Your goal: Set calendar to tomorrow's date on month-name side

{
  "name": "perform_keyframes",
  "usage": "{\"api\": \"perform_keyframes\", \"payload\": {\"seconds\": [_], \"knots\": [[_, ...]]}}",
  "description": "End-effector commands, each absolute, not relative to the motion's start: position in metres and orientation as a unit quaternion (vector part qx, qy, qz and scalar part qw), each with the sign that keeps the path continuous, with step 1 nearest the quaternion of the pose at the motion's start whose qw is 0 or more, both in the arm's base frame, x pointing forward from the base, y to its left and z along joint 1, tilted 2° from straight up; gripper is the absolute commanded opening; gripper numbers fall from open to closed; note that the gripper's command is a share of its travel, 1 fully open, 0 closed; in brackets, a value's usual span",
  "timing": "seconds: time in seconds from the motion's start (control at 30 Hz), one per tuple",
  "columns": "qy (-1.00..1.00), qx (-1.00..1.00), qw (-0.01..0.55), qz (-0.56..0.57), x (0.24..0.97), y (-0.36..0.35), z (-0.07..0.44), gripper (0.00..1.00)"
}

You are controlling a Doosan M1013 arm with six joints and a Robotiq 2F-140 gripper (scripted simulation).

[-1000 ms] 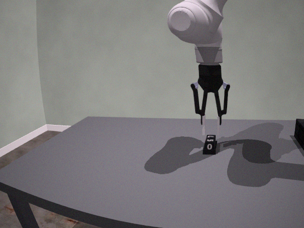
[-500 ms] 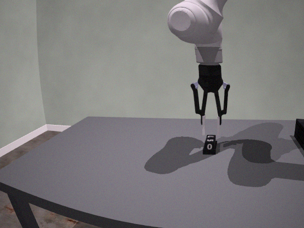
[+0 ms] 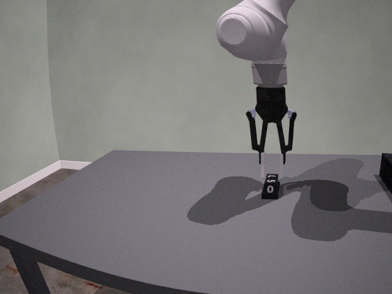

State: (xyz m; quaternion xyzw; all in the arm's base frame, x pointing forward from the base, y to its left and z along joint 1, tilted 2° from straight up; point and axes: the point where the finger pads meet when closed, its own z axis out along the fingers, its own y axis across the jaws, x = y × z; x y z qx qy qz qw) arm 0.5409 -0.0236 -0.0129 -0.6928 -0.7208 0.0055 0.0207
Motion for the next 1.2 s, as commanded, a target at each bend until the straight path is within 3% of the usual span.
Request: {"api": "perform_keyframes", "payload": {"seconds": [0.0, 1.17], "knots": [[-0.721, -0.693, 0.021, 0.005, 0.541, -0.023, -0.018, 0.29], [-0.721, -0.693, 0.021, 0.005, 0.540, -0.023, -0.034, 0.29]]}}
